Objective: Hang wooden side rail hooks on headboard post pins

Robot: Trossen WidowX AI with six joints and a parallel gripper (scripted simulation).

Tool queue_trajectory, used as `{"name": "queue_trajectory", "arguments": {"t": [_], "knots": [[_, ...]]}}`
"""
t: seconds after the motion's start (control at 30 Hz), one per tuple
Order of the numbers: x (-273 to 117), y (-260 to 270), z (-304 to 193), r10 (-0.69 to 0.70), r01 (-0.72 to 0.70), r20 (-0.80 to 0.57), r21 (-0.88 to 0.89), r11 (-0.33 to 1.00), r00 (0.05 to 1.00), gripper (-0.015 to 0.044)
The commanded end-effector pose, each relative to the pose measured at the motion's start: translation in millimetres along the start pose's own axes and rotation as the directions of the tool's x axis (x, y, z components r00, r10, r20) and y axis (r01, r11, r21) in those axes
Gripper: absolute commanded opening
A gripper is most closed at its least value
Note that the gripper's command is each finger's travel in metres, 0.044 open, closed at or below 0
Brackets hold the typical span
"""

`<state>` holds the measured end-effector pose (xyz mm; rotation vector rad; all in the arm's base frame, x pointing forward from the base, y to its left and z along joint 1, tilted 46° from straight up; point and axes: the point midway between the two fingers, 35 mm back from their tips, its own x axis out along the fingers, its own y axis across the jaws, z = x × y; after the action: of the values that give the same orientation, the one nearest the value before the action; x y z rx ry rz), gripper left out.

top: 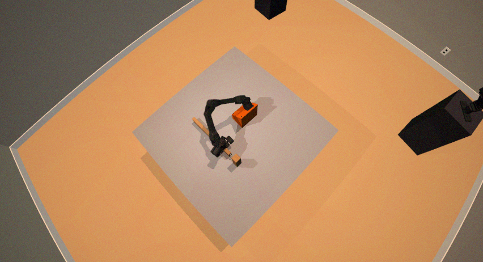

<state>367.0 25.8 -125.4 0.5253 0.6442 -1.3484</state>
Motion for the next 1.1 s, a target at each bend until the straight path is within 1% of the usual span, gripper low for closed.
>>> {"name": "queue_trajectory", "arguments": {"t": [0.0,1.07], "knots": [[-5.9,2.4,-0.7,0.012,-0.012,-0.002,0.011,1.000,1.000,0.0000],[-11.2,2.3,-0.8,0.012,-0.012,-0.002,0.011,1.000,1.000,0.0000]]}}
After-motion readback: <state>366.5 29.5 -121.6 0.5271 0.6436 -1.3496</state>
